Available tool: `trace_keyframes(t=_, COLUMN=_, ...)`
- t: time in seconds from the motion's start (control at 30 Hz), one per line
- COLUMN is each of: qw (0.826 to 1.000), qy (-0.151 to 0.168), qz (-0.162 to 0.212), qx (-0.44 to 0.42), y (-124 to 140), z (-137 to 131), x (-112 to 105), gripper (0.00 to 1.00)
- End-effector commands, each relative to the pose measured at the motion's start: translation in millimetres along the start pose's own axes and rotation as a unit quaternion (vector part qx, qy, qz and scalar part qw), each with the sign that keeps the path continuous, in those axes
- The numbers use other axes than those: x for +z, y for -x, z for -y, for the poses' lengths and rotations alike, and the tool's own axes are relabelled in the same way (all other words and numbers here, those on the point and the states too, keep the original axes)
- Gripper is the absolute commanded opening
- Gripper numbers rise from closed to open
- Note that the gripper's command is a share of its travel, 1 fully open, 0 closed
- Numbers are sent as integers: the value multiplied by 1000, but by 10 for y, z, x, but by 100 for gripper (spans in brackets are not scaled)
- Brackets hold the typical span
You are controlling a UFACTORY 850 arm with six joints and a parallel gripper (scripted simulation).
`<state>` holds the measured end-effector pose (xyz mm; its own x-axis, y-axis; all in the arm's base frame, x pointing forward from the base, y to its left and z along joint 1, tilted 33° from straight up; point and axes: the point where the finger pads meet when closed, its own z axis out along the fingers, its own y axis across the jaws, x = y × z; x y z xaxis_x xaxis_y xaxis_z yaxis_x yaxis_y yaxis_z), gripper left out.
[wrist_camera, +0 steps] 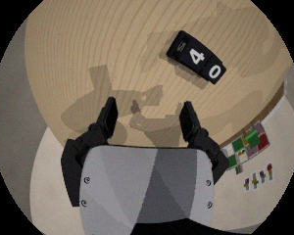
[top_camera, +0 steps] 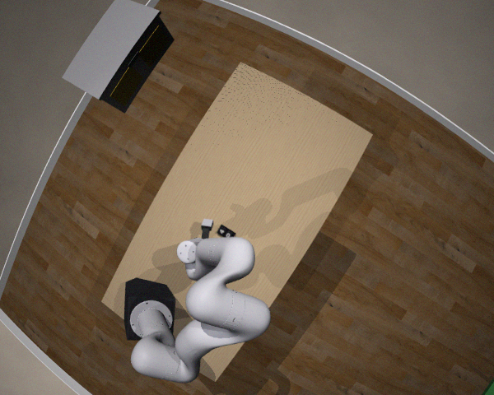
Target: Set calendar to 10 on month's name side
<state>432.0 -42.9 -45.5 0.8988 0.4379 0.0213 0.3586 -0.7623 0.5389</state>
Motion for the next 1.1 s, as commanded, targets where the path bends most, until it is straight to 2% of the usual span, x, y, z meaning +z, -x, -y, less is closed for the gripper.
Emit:
trace_keyframes(t=0.0, qw=1000, qy=1, qz=-3, qx=17, y=-33, z=105, x=-1, gripper=100)
trace_keyframes(t=0.13, qw=997, qy=1, qz=-3, qx=77, y=-41, z=136, x=-1, gripper=100)
trace_keyframes(t=0.23, qw=996, qy=1, qz=-3, qx=95, y=-43, z=145, x=-1, gripper=100)
trace_keyframes(t=0.33, qw=995, qy=1, qz=-3, qx=99, y=-99, z=360, x=-1, gripper=100)
trace_keyframes(t=0.43, qw=995, qy=1, qz=-3, qx=104, y=-101, z=369, x=-1, gripper=100)
trace_keyframes(t=0.6, qw=984, qy=1, qz=-3, qx=181, y=-112, z=408, x=-1, gripper=100)
trace_keyframes(t=0.7, qw=983, qy=0, qz=-3, qx=185, y=-168, z=623, x=-1, gripper=100)
trace_keyframes(t=1.07, qw=983, qy=0, qz=-3, qx=185, y=-170, z=629, x=87, gripper=100)
